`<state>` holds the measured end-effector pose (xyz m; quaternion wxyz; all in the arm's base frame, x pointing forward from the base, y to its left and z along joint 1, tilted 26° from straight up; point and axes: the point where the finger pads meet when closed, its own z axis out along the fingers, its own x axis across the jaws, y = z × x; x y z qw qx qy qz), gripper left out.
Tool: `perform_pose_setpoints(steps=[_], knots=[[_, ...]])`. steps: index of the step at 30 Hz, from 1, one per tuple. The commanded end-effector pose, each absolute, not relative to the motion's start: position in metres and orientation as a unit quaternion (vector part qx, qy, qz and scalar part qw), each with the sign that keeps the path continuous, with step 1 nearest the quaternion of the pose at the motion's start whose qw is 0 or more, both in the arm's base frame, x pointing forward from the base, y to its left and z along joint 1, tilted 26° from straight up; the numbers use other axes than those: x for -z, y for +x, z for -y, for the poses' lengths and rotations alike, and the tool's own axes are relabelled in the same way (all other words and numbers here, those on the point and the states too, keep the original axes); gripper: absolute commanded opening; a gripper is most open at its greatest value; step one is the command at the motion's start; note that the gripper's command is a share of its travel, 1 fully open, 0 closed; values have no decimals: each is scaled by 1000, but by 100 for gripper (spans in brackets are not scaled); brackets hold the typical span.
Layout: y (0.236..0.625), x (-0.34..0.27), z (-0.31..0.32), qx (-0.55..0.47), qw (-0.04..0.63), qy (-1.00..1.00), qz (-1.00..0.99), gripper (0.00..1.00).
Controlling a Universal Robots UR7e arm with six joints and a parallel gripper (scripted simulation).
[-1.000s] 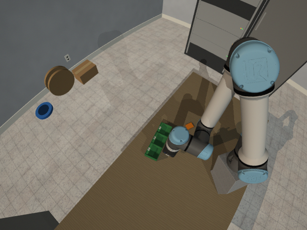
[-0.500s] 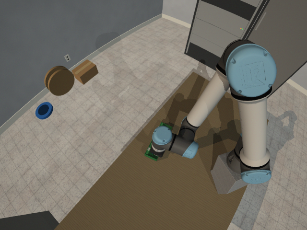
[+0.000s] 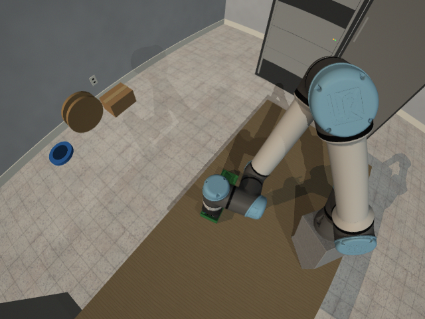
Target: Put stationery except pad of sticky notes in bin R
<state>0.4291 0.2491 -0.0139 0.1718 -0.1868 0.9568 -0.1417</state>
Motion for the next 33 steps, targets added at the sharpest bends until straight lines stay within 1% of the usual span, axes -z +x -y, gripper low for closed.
perform_pose_setpoints(steps=[1,19,33], knots=[[428,14,-248,141,172,-187,-957,45],[427,14,-246,141,172,-187,-957,45],[436,35,-241,141,172,-187,-957,45]])
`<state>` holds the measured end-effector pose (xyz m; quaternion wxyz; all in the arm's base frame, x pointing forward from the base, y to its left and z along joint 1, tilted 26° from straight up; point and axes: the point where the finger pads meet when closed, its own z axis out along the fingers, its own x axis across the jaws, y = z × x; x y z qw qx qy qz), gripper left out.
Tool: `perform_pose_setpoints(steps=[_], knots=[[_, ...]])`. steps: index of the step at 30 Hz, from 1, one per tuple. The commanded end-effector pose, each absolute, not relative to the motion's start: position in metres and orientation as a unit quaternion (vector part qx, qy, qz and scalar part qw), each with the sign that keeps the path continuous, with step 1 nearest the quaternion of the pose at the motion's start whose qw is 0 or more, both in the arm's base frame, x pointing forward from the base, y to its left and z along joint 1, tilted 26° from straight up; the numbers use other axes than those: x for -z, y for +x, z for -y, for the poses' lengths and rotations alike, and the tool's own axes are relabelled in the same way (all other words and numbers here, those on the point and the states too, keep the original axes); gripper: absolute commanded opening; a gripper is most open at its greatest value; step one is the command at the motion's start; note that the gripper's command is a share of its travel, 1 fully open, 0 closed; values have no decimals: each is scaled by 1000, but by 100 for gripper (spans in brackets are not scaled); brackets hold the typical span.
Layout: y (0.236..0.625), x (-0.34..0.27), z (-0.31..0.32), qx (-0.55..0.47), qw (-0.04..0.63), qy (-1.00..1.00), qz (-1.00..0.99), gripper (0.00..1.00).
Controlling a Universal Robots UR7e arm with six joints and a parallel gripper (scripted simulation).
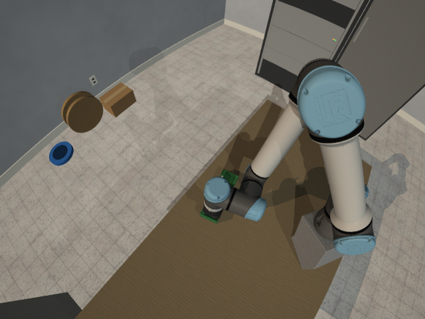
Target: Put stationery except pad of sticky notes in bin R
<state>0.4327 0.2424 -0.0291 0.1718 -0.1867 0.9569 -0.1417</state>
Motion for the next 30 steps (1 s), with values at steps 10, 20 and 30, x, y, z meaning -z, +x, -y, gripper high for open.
perform_pose_setpoints(steps=[10,20,30], knots=[[442,50,-238,141,172,-187,-957,45],[446,60,-236,141,172,-187,-957,45],[446,60,-236,141,172,-187,-957,45]])
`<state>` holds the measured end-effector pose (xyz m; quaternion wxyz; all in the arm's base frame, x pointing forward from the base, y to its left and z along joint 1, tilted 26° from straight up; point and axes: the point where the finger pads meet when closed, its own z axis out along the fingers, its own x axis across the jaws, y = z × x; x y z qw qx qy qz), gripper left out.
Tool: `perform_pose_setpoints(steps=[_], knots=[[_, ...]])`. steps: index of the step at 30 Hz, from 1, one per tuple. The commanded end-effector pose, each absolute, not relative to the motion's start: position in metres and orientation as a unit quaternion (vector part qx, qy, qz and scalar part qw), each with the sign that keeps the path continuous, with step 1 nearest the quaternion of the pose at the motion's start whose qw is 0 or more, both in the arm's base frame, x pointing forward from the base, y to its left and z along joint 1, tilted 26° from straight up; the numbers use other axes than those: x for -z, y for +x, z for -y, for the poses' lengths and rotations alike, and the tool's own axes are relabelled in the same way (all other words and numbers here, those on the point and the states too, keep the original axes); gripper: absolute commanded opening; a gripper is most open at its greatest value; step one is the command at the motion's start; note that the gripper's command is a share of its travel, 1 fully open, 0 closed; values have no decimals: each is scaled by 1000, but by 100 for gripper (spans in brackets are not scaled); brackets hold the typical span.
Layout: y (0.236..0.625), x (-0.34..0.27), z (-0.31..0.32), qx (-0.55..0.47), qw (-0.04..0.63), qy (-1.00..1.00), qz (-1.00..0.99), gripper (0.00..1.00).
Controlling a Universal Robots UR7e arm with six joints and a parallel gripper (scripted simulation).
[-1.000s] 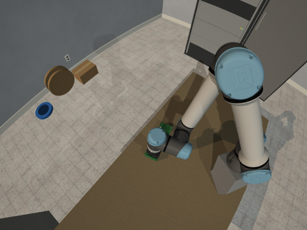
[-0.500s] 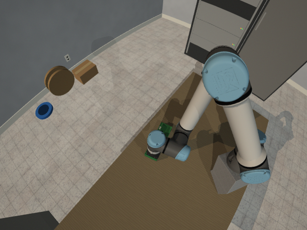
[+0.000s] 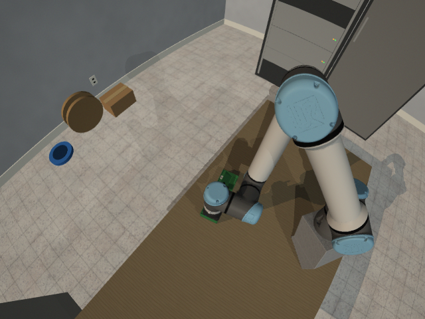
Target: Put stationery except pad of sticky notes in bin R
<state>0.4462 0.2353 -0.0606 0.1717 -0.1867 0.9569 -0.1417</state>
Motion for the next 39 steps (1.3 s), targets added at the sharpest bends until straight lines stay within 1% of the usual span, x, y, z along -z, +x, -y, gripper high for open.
perform_pose_setpoints(steps=[1,2,19,39], knots=[[446,60,-236,141,172,-187,-957,45],[446,60,-236,141,172,-187,-957,62],[446,60,-236,141,172,-187,-957,62],[437,39,-241,141,172,-187,-957,62]])
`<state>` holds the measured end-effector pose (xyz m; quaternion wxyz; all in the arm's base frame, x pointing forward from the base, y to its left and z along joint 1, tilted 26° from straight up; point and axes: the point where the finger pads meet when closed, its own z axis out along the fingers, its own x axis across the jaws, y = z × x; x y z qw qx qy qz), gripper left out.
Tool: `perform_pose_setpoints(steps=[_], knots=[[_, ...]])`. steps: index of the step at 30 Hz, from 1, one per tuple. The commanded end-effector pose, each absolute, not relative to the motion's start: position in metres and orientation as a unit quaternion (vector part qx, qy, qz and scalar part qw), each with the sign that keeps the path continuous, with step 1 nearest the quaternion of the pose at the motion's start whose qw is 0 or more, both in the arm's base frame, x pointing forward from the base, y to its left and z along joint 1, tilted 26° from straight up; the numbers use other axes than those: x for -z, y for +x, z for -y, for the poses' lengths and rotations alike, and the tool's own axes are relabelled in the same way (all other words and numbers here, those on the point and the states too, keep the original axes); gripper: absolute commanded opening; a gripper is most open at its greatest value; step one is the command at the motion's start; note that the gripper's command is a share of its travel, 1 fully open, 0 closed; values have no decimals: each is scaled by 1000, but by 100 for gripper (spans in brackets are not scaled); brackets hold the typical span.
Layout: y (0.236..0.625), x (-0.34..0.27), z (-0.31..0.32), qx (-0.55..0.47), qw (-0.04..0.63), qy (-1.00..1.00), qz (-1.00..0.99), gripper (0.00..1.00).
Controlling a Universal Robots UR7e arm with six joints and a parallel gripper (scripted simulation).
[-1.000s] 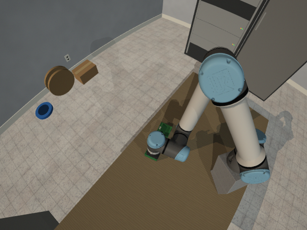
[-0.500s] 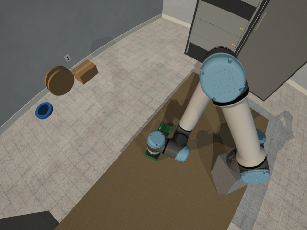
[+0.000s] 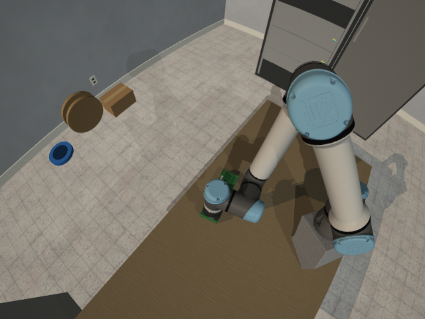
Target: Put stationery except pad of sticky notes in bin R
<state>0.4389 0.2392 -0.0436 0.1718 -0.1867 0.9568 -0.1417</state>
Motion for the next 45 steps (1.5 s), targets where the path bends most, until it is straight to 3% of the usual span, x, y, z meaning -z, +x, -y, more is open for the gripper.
perform_pose_setpoints(steps=[1,19,45], knots=[[437,37,-241,141,172,-187,-957,62],[427,14,-246,141,172,-187,-957,62],[347,5,-81,194,110,-515,-828,62]])
